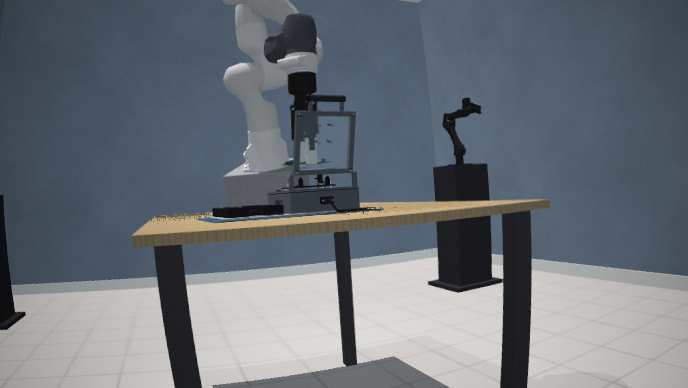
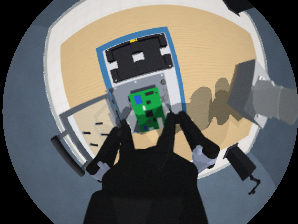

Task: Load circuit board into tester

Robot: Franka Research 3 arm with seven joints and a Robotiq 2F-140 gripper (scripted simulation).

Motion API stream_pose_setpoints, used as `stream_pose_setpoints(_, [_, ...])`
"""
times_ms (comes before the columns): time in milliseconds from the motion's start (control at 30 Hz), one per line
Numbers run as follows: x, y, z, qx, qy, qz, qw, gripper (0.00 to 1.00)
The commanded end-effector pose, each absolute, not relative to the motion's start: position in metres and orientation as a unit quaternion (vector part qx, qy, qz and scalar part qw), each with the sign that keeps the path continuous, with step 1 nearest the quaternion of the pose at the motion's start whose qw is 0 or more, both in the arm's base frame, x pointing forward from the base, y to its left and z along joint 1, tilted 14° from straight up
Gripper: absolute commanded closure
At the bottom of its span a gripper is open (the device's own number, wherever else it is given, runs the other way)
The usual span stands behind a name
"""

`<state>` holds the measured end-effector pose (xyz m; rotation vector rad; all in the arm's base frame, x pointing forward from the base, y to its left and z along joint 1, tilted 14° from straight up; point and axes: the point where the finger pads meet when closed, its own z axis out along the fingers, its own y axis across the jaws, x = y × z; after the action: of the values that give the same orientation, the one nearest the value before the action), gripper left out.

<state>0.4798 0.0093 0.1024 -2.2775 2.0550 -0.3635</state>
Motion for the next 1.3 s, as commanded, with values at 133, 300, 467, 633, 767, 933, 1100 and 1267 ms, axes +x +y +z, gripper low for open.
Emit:
stream_pose_setpoints(133, [0.483,0.010,0.099,-0.736,0.666,-0.119,0.028,0.54])
stream_pose_setpoints(300, [0.485,0.009,0.091,-0.736,0.666,-0.119,0.028,0.54])
stream_pose_setpoints(467, [0.487,0.008,0.082,-0.736,0.666,-0.119,0.028,0.54])
stream_pose_setpoints(633, [0.489,0.007,0.077,-0.736,0.666,-0.119,0.028,0.54])
stream_pose_setpoints(767, [0.491,0.006,0.071,-0.736,0.666,-0.119,0.028,0.54])
stream_pose_setpoints(933, [0.492,0.006,0.065,-0.736,0.666,-0.119,0.028,0.54])
stream_pose_setpoints(1100, [0.493,0.006,0.062,-0.736,0.666,-0.119,0.028,0.54])
stream_pose_setpoints(1267, [0.493,0.005,0.062,-0.736,0.666,-0.119,0.028,0.54])
